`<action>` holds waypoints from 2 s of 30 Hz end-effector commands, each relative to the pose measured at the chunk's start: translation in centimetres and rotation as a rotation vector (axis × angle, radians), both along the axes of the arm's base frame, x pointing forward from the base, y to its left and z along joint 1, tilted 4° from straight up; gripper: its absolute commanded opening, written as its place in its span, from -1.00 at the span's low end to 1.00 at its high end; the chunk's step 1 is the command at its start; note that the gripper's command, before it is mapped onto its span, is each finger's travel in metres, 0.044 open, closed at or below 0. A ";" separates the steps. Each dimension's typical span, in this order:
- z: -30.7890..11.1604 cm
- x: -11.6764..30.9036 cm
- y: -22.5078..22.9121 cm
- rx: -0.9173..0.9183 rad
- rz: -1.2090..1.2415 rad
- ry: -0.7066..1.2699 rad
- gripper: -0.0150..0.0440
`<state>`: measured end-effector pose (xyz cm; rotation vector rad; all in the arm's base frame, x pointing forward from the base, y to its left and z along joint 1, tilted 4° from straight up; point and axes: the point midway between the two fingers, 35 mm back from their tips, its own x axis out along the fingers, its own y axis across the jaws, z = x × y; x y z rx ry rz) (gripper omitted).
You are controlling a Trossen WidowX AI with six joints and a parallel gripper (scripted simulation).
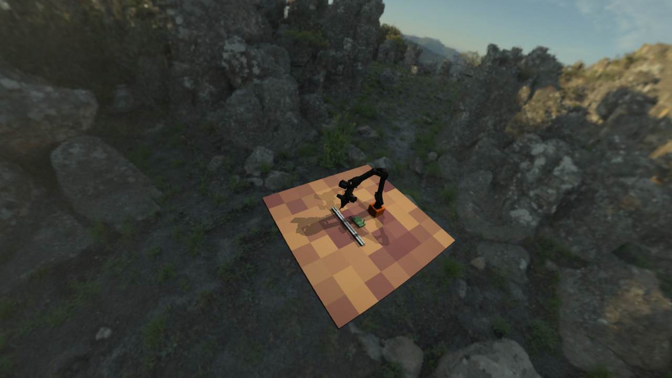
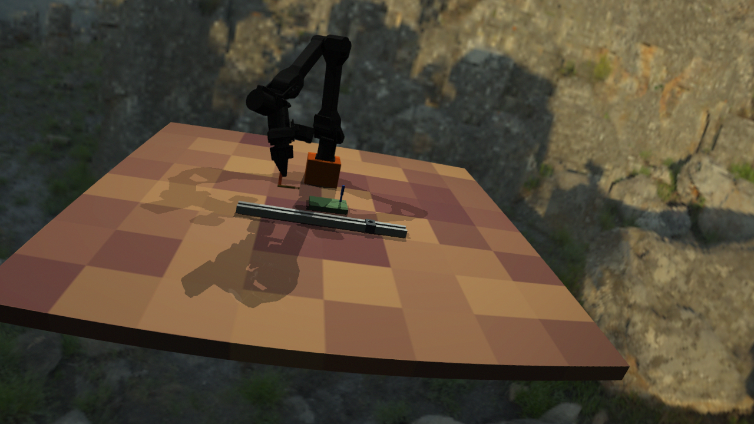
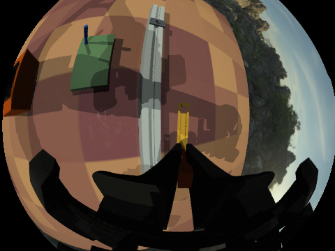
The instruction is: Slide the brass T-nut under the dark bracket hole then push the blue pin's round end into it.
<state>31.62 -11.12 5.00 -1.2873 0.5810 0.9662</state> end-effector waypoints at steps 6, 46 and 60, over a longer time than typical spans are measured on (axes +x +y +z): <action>0.0 -0.4 0.2 -0.001 0.006 -0.032 -1.00; -0.1 -1.7 0.5 -0.025 0.021 -0.167 -1.00; -1.9 -1.6 0.4 -0.028 0.018 -0.168 -1.00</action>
